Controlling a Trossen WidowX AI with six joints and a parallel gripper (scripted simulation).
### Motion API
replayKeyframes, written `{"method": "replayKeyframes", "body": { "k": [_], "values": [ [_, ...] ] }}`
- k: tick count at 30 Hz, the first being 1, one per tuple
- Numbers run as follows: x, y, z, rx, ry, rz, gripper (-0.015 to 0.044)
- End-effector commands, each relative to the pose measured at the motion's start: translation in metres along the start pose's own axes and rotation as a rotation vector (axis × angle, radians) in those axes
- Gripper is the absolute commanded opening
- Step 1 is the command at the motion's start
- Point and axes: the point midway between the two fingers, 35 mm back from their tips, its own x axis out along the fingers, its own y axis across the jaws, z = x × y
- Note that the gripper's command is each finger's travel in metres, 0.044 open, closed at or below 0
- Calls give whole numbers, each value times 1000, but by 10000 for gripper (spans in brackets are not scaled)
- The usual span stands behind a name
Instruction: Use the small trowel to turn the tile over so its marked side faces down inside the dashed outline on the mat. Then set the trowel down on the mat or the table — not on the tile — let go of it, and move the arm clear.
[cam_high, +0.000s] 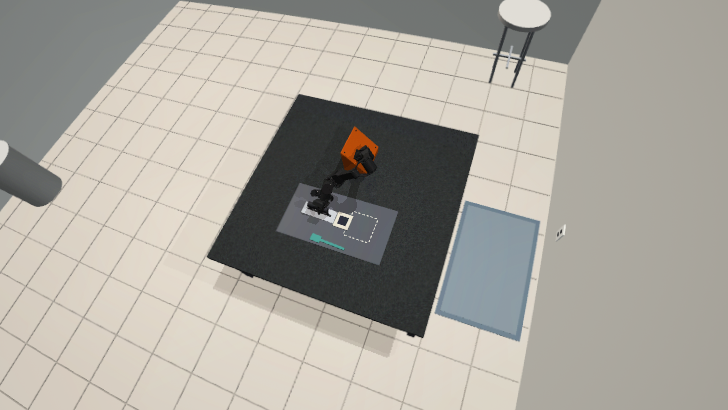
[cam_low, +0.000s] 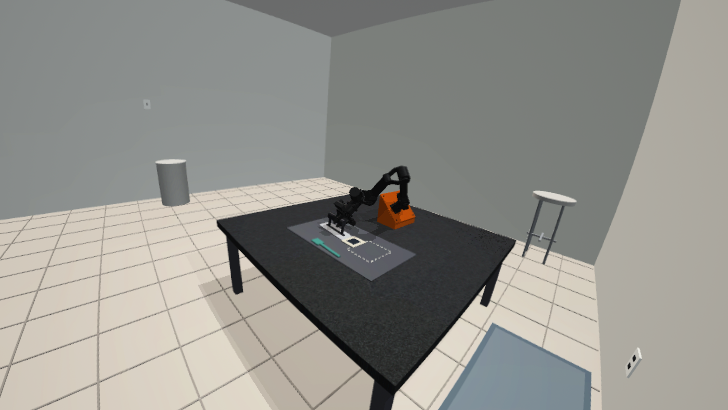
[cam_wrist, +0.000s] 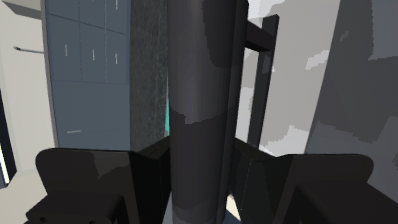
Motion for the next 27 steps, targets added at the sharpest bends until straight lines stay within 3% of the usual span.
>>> {"method": "replayKeyframes", "body": {
  "k": [1,27],
  "values": [
    [0,3,-12,-6,14,3,0],
    [-7,10,-31,66,75,4,0]
  ]
}}
